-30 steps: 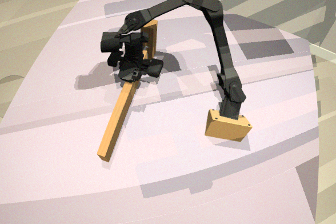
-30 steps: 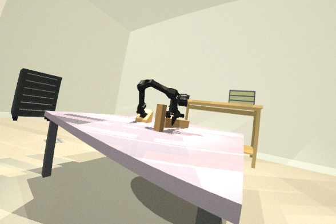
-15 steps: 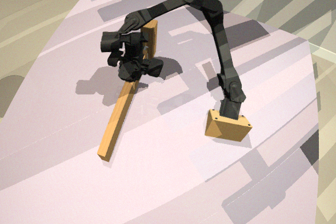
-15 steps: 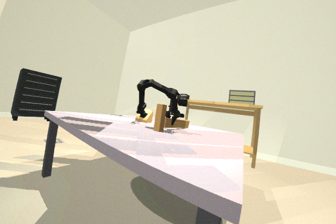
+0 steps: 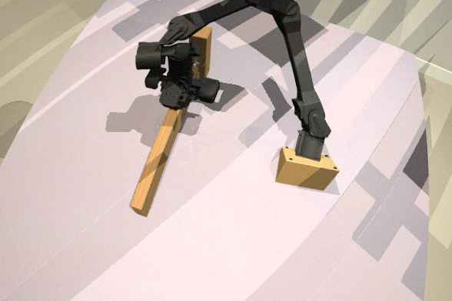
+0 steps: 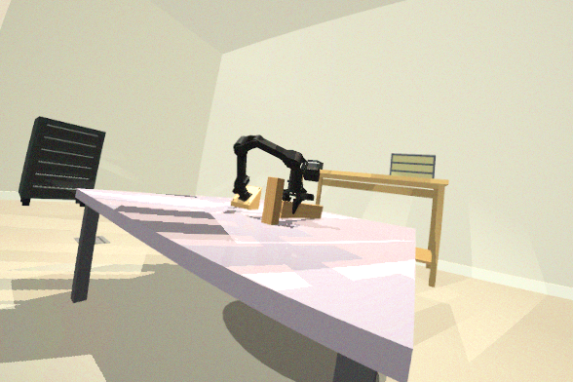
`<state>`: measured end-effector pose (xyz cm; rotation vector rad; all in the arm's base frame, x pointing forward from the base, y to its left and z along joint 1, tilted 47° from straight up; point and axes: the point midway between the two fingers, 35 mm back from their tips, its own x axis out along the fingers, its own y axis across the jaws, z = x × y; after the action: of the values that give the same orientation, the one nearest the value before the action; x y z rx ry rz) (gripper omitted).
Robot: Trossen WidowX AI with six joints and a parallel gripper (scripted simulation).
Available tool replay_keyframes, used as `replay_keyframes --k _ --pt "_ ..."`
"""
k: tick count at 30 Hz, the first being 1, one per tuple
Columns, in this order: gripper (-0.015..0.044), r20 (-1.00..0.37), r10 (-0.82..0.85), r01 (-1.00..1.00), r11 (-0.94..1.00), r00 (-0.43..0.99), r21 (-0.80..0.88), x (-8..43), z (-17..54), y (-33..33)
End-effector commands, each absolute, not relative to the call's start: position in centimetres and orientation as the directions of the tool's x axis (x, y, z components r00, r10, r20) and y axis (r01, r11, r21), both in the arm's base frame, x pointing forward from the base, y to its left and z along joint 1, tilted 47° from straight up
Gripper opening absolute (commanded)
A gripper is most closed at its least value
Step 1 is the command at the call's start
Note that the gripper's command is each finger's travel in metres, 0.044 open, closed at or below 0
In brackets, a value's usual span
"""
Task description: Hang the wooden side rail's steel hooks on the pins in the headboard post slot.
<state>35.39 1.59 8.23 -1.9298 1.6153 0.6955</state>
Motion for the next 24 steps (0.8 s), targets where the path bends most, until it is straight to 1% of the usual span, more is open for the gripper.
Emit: replay_keyframes --k 1,24 --pt "0.0 -0.68 -0.714 -0.984 -0.161 0.169 -0.076 35.53 8.64 1.9" --pt "0.0 -0.679 -0.714 -0.984 -0.161 0.169 -0.076 35.49 8.79 1.69"
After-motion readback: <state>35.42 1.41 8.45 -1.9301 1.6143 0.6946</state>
